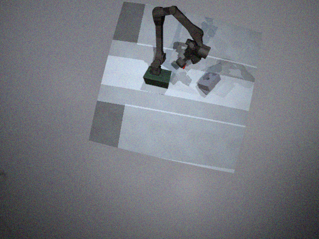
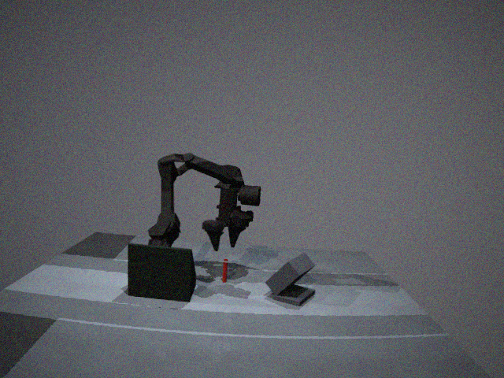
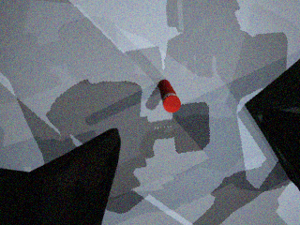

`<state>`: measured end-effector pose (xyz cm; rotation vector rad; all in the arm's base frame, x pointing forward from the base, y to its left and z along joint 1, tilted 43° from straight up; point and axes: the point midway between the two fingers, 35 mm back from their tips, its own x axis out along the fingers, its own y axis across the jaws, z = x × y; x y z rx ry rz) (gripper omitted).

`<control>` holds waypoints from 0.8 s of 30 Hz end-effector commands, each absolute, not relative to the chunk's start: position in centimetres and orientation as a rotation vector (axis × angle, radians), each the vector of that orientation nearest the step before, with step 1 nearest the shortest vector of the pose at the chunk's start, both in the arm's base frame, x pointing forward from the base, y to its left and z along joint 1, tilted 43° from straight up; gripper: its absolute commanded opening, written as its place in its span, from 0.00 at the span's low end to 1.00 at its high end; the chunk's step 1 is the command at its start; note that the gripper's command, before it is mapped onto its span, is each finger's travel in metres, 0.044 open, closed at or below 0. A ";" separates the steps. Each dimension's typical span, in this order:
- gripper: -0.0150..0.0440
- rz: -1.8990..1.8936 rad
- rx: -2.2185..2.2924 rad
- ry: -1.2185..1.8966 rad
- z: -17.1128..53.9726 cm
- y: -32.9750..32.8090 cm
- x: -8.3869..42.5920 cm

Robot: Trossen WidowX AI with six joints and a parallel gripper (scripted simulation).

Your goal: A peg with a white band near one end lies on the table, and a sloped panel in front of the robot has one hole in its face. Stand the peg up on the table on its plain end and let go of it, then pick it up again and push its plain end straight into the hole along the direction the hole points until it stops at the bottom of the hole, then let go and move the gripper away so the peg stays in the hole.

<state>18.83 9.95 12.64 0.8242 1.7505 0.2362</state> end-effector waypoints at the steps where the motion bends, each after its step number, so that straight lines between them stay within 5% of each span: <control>1: 1.00 0.274 0.865 1.747 13.0 10.0 19.4; 24: 1.00 0.245 0.887 1.755 10.8 12.0 19.2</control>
